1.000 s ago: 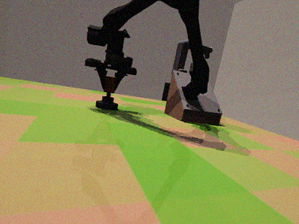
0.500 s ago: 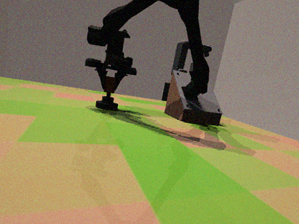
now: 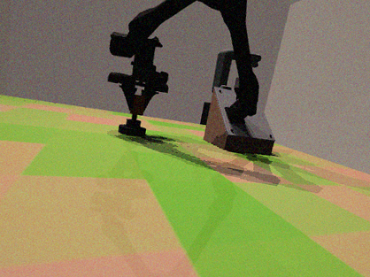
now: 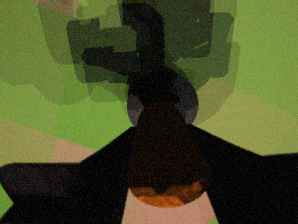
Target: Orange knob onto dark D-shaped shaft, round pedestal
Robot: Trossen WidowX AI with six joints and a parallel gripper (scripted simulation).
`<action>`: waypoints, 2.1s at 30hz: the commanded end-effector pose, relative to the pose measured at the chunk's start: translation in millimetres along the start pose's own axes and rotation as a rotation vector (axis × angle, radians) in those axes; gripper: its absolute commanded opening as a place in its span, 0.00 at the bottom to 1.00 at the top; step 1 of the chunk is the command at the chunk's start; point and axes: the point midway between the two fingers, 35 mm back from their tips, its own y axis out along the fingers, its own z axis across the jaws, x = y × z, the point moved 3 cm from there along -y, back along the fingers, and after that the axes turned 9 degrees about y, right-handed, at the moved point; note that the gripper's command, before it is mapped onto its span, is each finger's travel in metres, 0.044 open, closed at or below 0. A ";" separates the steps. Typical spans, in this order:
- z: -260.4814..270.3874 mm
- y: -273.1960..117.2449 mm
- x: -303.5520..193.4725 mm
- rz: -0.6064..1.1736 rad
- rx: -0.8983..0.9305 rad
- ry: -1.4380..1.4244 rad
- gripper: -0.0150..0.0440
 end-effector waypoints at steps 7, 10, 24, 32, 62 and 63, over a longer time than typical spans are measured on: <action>-2.5 -2.6 -0.6 0.008 -0.005 -0.012 0.25; -4.1 -2.2 -0.8 0.008 -0.005 -0.012 0.25; -6.9 0.9 -1.1 0.008 -0.006 -0.012 0.25; -6.0 -3.0 -0.8 0.008 -0.005 -0.067 0.25; -6.6 -3.5 1.1 0.009 -0.004 -0.420 0.25; -7.6 -3.3 1.0 0.009 -0.004 -0.431 0.25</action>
